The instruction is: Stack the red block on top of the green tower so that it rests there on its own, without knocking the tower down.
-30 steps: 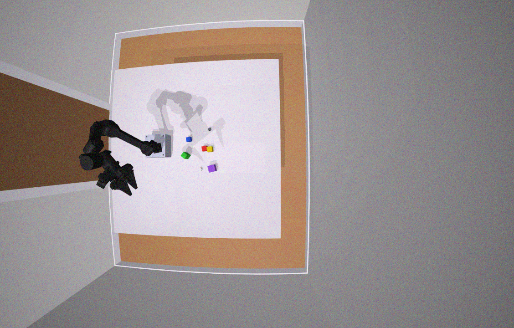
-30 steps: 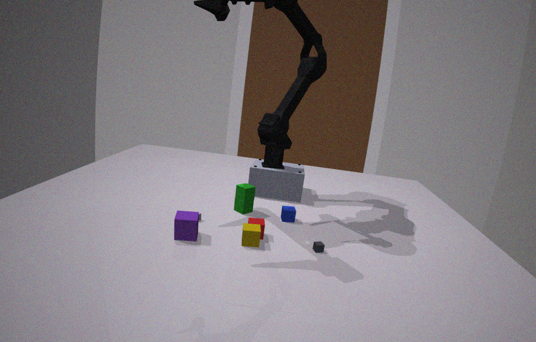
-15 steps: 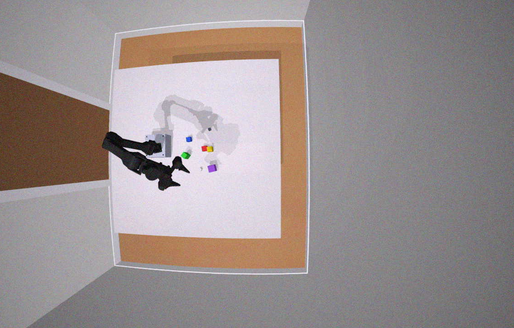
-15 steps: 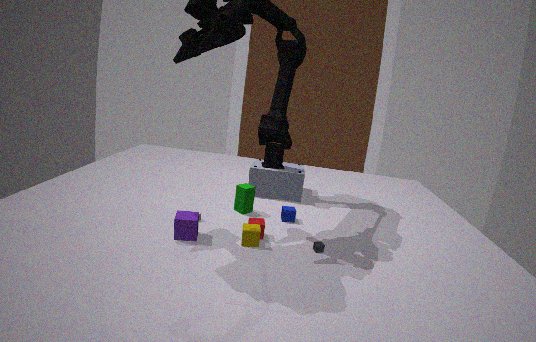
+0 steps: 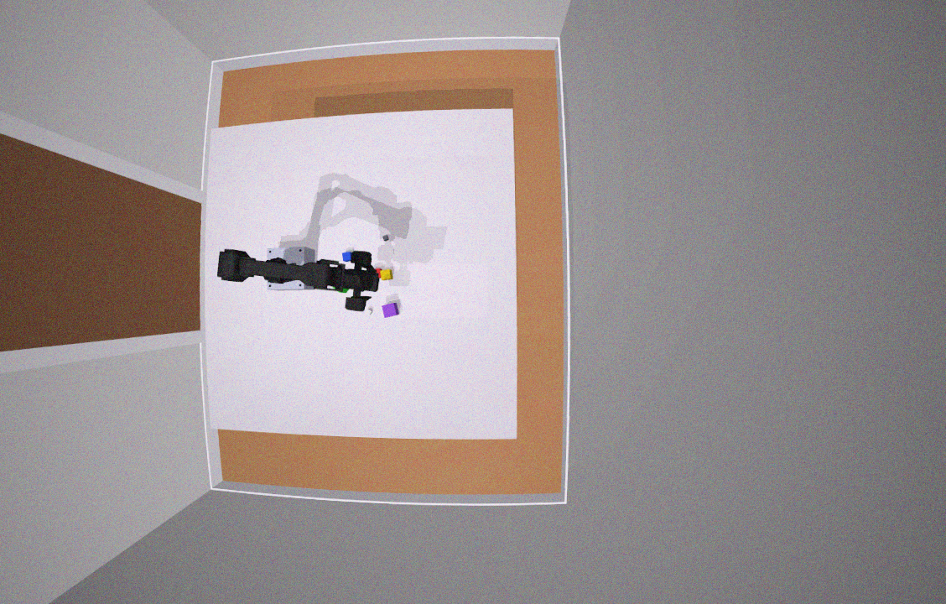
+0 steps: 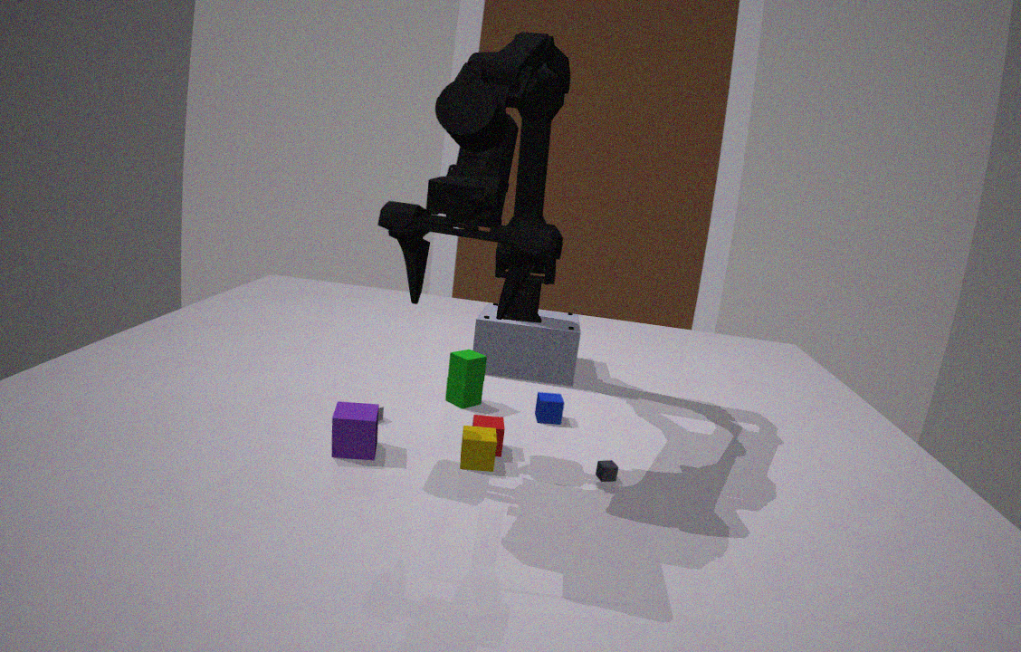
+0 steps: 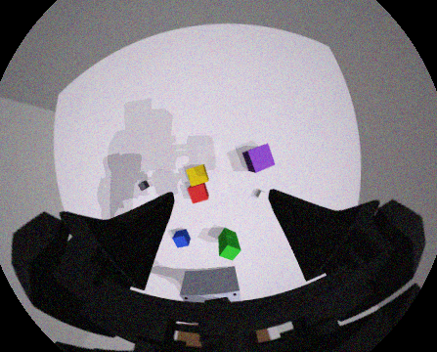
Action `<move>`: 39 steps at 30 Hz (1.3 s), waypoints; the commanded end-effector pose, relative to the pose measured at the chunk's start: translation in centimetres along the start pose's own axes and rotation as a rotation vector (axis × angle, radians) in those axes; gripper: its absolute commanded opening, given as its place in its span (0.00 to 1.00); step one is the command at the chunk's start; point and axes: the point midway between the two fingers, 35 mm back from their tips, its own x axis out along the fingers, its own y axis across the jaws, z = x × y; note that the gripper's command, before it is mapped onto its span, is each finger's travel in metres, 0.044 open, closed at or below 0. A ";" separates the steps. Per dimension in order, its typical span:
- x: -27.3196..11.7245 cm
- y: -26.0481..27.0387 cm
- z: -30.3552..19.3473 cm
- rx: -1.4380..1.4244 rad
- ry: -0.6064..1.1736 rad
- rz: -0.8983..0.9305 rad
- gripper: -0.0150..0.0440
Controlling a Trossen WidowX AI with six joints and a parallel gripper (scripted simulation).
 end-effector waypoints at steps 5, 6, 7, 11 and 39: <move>5.3 4.4 -4.4 -0.265 0.238 0.055 1.00; 5.3 4.4 -4.4 -0.268 0.241 0.056 1.00; 5.3 4.4 -4.4 -0.268 0.241 0.056 1.00; 5.4 4.3 -4.3 -0.268 0.241 0.056 1.00; 12.5 4.4 -5.8 -0.268 0.241 0.056 1.00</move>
